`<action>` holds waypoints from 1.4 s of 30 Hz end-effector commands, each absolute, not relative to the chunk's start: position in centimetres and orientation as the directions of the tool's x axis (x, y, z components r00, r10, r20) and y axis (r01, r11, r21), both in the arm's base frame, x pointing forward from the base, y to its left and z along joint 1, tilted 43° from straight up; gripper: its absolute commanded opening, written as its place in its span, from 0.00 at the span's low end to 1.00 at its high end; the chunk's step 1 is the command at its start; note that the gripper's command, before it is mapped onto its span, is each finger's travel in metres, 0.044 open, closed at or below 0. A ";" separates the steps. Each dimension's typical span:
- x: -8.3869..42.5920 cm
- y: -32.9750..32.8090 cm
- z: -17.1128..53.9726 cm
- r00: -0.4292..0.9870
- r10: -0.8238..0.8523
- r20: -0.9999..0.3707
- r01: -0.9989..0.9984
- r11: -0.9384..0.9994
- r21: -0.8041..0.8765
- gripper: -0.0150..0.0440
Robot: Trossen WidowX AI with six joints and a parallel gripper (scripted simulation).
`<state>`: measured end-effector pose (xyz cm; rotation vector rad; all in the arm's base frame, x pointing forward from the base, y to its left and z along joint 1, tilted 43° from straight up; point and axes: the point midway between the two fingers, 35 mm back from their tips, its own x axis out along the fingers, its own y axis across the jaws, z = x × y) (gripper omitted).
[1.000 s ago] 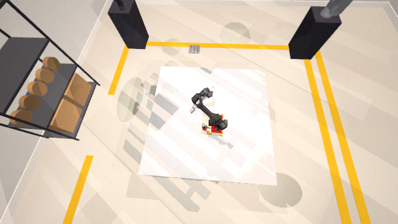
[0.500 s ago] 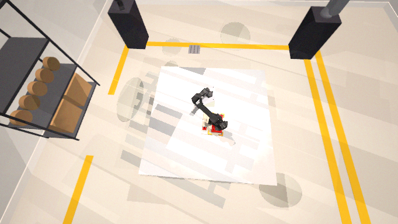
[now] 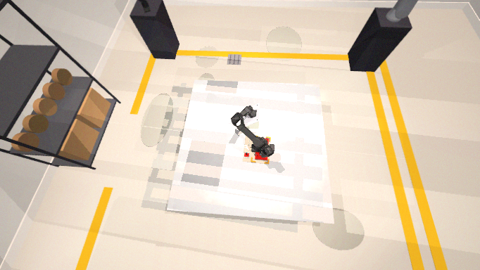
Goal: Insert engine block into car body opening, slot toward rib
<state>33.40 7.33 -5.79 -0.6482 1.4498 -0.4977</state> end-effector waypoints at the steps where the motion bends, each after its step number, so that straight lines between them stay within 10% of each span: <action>1: 33.4 7.4 -5.8 0.072 -0.666 -0.743 -0.107 0.735 -0.669 0.52; 13: 33.4 7.4 -5.8 0.072 -0.666 -0.743 0.185 0.741 -0.646 0.52; 30: 33.4 7.4 -5.8 0.072 -0.666 -0.743 -0.126 0.733 -0.669 0.52; 42: 33.4 7.4 -5.8 0.072 -0.666 -0.743 0.087 0.746 -0.660 0.52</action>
